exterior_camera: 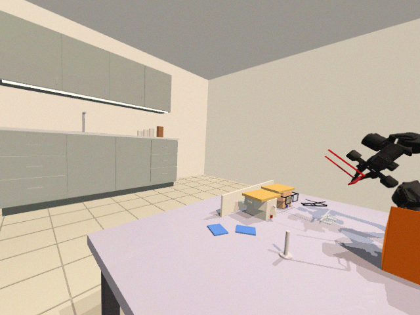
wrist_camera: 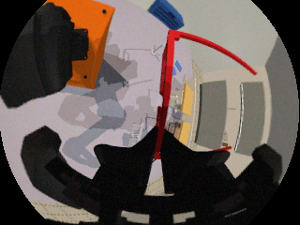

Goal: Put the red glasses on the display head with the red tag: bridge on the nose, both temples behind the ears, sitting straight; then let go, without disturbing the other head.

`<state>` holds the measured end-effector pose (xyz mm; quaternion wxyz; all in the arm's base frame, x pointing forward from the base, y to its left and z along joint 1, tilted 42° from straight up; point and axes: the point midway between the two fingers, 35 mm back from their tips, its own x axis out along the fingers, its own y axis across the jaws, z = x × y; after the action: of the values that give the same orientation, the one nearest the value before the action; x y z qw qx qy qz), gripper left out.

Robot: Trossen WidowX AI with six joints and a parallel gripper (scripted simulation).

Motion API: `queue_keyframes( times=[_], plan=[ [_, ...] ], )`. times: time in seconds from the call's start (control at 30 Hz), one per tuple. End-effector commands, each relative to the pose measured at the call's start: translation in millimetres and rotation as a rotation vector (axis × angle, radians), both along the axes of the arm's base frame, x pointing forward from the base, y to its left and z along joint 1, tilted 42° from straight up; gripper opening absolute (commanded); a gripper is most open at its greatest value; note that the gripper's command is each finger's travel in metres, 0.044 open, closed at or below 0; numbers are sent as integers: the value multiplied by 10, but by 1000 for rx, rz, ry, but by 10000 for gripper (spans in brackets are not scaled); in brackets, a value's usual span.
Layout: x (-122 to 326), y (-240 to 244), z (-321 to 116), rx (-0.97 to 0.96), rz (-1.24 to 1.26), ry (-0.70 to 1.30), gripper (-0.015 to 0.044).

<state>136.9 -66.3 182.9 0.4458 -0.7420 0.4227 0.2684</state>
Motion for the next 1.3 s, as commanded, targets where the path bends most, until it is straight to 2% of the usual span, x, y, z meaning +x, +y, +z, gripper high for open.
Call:
queue_keyframes(
  times=[0.0,0.43,1.27],
  plan=[
    [-83,-16,-3,-36,32,-8,0],
    [-369,-81,-32,-211,133,-20,0],
    [-322,-77,-18,-183,116,-17,0]
  ],
)
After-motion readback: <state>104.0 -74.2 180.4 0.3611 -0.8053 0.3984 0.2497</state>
